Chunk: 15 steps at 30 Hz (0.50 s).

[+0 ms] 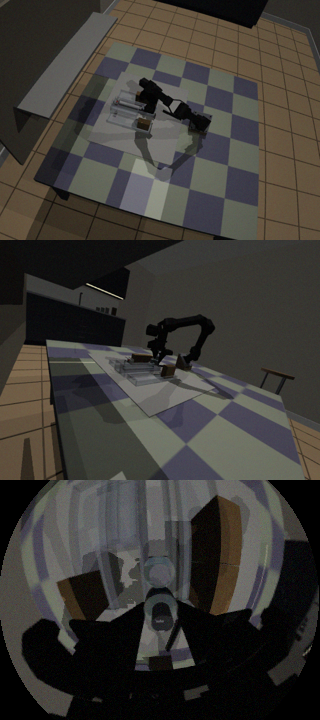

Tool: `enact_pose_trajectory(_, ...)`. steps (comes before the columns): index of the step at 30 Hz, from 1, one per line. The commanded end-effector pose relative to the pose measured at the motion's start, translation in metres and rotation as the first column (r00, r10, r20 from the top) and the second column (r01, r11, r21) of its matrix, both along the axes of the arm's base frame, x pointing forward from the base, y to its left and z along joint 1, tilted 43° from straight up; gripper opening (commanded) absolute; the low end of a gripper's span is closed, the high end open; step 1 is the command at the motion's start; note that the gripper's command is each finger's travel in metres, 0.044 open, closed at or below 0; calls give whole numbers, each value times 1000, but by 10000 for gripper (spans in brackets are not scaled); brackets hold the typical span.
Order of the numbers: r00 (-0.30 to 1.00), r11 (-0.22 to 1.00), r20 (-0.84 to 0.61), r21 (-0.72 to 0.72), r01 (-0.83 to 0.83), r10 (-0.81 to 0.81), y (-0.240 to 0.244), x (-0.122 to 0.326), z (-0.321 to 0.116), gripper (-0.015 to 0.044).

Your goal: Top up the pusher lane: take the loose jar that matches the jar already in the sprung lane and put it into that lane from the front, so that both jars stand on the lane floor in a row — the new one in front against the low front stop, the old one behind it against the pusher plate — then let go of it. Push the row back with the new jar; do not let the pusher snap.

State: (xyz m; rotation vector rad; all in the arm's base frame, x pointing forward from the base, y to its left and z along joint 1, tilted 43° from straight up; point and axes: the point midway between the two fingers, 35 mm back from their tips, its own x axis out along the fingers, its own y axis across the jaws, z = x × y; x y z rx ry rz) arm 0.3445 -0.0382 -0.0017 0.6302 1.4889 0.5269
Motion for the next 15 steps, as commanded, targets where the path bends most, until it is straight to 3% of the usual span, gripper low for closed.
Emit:
enact_pose_trajectory(1,1000,1000,24,4,6,-6,1,6,0,0)
enact_pose_trajectory(15,1000,1000,24,4,6,-6,4,6,-4,0)
